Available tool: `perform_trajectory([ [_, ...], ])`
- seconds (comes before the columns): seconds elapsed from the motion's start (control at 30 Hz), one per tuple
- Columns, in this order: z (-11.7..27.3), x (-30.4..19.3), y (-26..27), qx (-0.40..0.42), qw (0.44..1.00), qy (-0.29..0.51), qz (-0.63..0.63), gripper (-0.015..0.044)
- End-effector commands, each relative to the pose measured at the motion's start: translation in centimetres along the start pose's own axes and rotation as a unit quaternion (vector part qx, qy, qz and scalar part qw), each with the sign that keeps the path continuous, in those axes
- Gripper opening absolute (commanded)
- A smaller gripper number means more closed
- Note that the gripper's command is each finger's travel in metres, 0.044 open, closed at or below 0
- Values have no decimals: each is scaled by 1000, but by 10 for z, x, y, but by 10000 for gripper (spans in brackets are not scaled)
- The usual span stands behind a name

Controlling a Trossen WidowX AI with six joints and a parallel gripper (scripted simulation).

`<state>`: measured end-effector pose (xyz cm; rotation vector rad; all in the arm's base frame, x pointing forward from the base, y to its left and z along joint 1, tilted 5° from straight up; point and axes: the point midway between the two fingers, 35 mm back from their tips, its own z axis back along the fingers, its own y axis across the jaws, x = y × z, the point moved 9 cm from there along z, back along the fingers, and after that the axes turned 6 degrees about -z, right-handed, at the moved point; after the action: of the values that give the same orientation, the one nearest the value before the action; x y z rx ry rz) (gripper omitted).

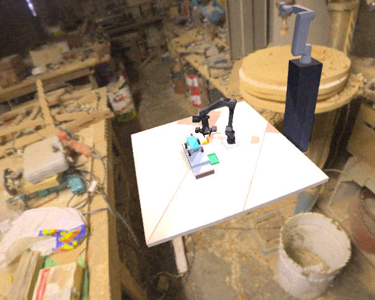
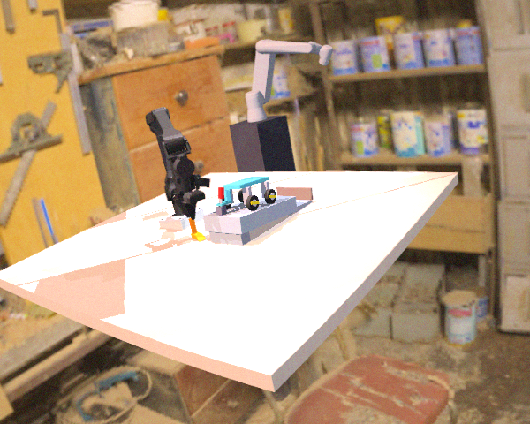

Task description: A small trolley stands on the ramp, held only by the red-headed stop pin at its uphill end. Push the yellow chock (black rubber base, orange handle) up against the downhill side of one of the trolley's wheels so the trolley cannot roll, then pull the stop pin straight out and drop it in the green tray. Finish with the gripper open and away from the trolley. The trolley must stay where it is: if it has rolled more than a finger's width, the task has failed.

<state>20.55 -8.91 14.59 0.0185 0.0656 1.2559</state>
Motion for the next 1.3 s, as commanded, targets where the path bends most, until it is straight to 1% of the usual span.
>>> perform_trajectory([
  [0.0,-9,1,2,5,1000,-3,3,190],
  [0.43,-16,1,2,5,1000,-3,3,190],
  [0.93,-39,1,3,5,1000,-3,3,190],
  [1.1,-40,1,3,5,1000,-3,3,190],
  [1.23,-38,0,1,2,1000,0,0,85],
  [1.27,-38,0,1,2,1000,0,0,78],
])
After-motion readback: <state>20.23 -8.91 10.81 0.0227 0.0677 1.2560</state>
